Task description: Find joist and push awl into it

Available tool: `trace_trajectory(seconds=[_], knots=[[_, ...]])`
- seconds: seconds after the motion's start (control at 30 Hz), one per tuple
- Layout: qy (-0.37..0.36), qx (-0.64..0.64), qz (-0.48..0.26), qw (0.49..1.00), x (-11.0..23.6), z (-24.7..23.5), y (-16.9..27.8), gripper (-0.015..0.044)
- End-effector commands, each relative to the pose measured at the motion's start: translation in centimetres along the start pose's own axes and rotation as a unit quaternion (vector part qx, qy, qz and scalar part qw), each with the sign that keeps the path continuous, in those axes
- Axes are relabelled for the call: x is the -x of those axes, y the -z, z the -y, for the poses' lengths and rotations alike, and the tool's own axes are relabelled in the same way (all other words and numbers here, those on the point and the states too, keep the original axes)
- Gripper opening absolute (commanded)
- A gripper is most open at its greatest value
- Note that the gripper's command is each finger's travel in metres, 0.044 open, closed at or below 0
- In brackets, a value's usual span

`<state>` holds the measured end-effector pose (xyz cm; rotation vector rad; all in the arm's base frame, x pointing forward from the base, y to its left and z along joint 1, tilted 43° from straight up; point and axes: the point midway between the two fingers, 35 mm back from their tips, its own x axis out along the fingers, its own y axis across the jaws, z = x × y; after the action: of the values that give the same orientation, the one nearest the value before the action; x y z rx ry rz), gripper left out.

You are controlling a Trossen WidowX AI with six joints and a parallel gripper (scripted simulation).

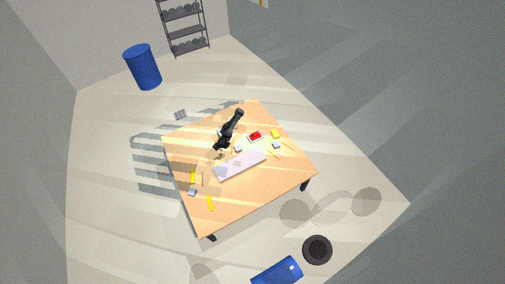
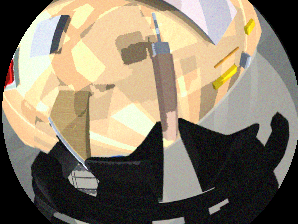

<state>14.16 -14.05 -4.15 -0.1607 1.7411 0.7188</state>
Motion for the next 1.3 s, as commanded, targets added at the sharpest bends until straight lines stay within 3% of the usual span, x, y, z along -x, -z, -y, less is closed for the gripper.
trace_trajectory(seconds=[0.0,0.33,0.7,0.73,0.8,1.27], knots=[[0.049,0.053,-0.055,0.996,0.9,0.8,0.1,0.0000],[0.173,0.175,-0.193,0.950,4.4,2.8,-0.8,0.0000],[0.298,0.266,-0.332,0.854,9.9,3.7,-3.2,0.0000],[0.271,0.250,-0.296,0.881,8.5,3.7,-2.8,0.0000],[0.290,0.262,-0.295,0.872,8.8,3.8,-3.6,0.0000],[0.479,0.368,-0.271,0.750,13.0,2.3,-12.0,0.0000]])
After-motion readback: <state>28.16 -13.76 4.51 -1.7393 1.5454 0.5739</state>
